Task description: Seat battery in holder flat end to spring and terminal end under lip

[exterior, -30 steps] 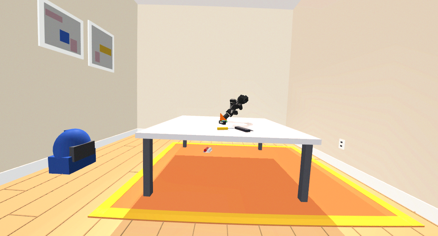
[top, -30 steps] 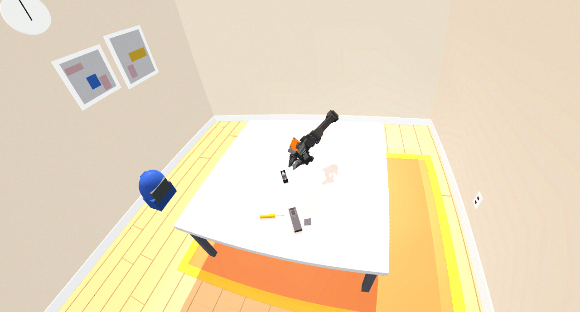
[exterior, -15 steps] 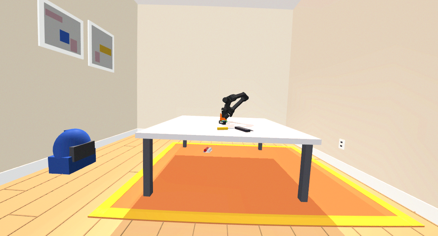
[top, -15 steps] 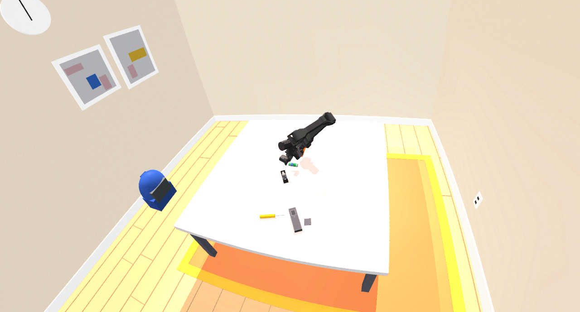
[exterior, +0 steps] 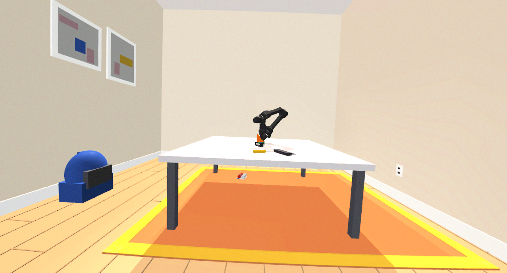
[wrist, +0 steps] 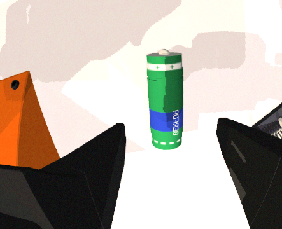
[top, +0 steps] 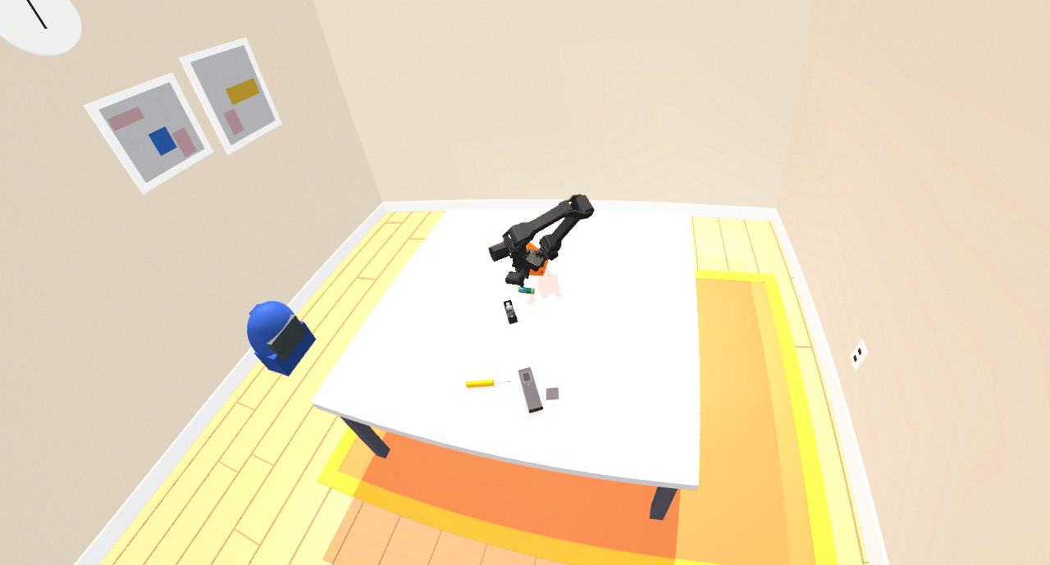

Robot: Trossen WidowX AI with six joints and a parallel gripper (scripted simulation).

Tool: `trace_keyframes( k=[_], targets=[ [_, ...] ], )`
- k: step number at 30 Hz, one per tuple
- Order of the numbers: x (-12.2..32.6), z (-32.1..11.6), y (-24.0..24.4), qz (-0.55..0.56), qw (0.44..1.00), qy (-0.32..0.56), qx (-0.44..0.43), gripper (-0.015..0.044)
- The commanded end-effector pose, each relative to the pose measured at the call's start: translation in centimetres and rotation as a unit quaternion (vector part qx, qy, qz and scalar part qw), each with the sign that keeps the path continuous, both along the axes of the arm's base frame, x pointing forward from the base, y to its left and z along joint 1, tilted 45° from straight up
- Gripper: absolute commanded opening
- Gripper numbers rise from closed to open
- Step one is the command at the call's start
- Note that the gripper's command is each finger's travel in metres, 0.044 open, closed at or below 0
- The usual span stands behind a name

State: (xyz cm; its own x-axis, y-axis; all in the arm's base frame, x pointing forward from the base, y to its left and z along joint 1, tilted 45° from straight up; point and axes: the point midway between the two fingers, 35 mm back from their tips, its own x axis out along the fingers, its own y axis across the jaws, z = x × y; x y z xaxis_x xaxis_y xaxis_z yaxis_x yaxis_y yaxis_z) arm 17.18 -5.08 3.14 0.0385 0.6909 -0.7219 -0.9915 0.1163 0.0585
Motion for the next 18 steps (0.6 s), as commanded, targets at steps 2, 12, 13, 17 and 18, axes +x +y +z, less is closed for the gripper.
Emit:
trace_keyframes(
  k=[2,12,13,17,18],
  targets=[
    [0.1,-0.5,0.5,0.0,1.0,-0.002,0.002,0.0241],
    [0.2,-1.7,1.6,0.0,1.0,-0.002,0.002,0.0241],
    [0.2,-1.8,1.7,0.0,1.0,-0.002,0.002,0.0241],
    [0.3,-2.2,2.2,0.0,1.0,-0.002,0.002,0.0241],
    [0.3,-2.3,2.3,0.0,1.0,-0.002,0.002,0.0241]
  ],
)
